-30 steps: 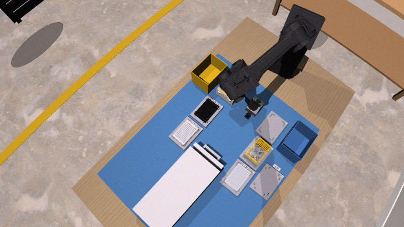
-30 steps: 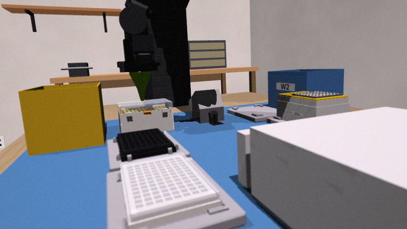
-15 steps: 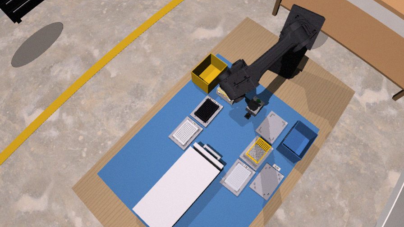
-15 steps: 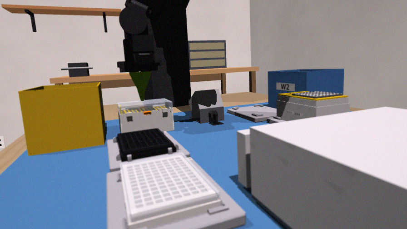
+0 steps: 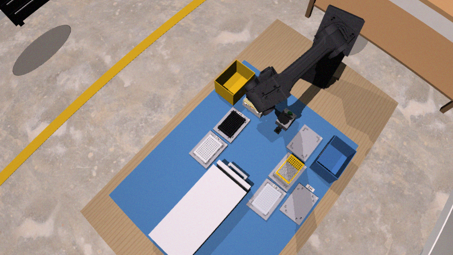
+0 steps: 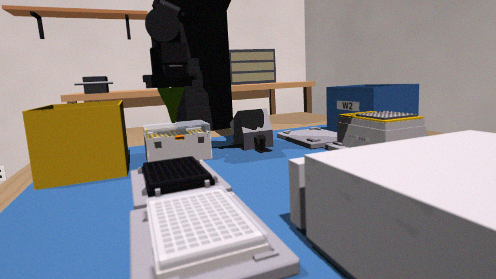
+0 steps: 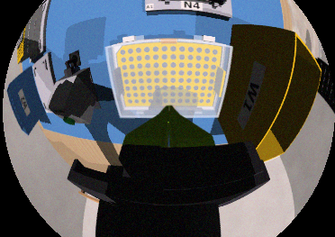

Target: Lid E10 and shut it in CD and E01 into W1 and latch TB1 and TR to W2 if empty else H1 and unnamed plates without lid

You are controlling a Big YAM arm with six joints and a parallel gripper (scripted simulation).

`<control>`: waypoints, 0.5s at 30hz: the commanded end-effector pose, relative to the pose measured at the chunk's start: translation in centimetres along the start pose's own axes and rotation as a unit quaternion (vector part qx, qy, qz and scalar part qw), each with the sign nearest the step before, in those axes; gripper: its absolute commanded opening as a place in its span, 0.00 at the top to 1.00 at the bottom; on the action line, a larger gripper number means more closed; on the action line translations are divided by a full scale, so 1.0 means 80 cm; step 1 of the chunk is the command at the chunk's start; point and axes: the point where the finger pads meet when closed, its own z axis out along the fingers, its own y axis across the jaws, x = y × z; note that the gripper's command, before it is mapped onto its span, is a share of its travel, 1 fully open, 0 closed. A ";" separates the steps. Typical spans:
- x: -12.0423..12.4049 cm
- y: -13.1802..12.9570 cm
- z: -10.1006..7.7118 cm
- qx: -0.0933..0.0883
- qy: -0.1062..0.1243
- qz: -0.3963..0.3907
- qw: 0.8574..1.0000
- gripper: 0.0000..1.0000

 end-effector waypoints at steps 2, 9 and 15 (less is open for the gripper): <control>0.001 0.005 0.019 -0.003 0.000 -0.002 1.000 1.00; 0.001 0.005 0.019 -0.003 0.000 -0.002 1.000 1.00; 0.002 0.005 0.016 -0.003 0.002 -0.004 1.000 1.00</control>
